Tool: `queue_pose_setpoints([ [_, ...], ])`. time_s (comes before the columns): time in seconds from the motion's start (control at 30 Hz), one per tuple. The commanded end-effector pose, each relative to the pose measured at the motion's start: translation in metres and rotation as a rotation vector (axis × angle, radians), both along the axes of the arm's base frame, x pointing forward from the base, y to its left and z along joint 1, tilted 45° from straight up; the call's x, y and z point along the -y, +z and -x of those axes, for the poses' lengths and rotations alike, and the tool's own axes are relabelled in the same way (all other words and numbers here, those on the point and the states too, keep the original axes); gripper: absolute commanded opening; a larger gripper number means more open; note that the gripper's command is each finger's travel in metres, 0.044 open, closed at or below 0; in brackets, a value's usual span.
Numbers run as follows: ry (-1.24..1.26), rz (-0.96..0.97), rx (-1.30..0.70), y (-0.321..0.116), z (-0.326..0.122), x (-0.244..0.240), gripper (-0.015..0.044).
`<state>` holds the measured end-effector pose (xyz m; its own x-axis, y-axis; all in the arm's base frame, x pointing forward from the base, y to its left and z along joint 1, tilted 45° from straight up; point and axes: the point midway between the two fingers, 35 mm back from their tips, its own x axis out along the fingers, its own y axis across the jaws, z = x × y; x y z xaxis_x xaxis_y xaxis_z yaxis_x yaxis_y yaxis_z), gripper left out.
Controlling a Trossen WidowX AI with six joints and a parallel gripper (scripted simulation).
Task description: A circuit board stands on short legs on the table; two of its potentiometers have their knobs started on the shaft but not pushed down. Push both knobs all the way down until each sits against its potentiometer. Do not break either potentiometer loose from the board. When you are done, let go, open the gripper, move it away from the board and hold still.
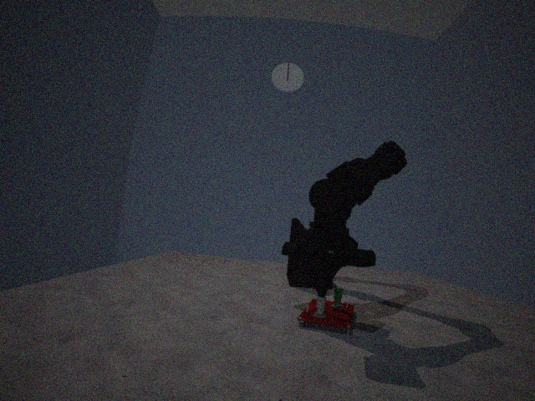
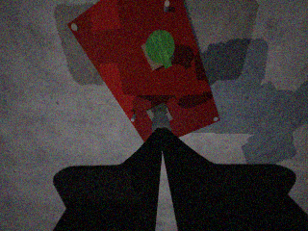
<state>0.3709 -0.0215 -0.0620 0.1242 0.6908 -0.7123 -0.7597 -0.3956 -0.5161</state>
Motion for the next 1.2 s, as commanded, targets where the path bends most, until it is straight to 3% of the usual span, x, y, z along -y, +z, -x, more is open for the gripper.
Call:
queue_pose_setpoints([
  [0.0,0.03,0.002,0.008,-0.01,-0.003,-0.013,0.0],
  [1.17,0.03,0.003,0.008,0.011,-0.001,0.008,0.0],
])
